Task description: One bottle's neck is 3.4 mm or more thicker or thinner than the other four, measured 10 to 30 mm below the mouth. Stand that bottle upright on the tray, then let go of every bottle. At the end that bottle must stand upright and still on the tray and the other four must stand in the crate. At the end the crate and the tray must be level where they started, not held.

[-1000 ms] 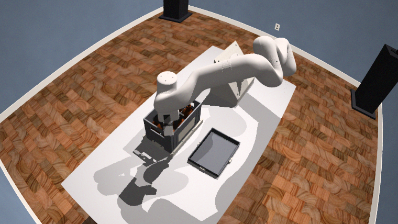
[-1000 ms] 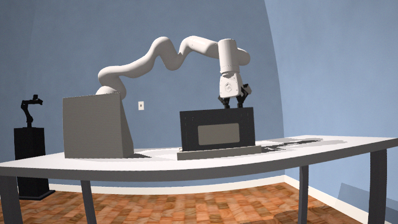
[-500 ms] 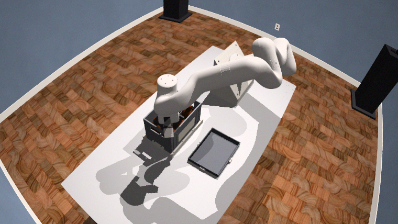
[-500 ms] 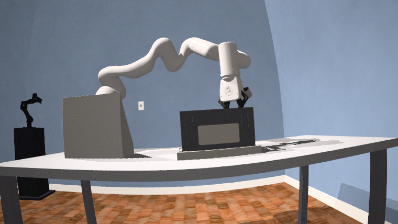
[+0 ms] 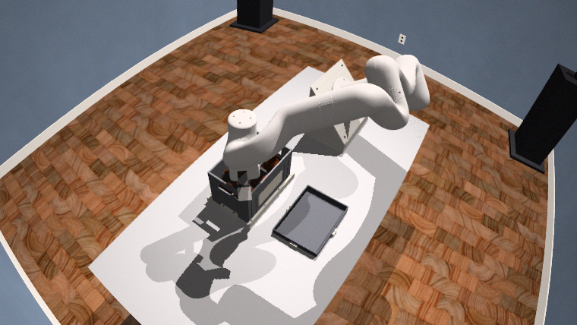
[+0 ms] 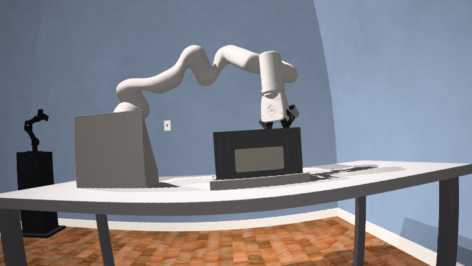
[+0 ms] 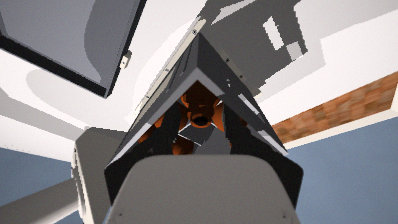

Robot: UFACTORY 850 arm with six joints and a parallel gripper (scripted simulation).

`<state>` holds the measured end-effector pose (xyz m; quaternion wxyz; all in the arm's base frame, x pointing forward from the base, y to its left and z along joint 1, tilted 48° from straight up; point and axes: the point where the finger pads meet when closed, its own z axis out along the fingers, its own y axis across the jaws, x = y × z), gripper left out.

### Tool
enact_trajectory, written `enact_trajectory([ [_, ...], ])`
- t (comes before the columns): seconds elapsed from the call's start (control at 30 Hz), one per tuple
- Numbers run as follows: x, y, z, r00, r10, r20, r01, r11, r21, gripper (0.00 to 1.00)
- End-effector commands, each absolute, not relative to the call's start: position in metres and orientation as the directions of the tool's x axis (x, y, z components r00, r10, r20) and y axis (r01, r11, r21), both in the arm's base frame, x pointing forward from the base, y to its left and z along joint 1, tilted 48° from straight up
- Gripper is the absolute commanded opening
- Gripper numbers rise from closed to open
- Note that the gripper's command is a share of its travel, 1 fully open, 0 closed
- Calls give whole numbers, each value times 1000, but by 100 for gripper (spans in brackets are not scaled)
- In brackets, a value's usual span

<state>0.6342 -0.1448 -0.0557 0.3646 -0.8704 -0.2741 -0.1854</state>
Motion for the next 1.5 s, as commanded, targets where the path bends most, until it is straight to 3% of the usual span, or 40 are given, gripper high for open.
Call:
enact_trajectory([
  [0.0,635,-146,-55,780,342,524,613,-585,-532,65],
  [0.33,635,-146,-55,780,342,524,613,-585,-532,65],
  [0.37,635,-146,-55,780,342,524,613,-585,-532,0],
  [1.47,635,-146,-55,780,342,524,613,-585,-532,0],
])
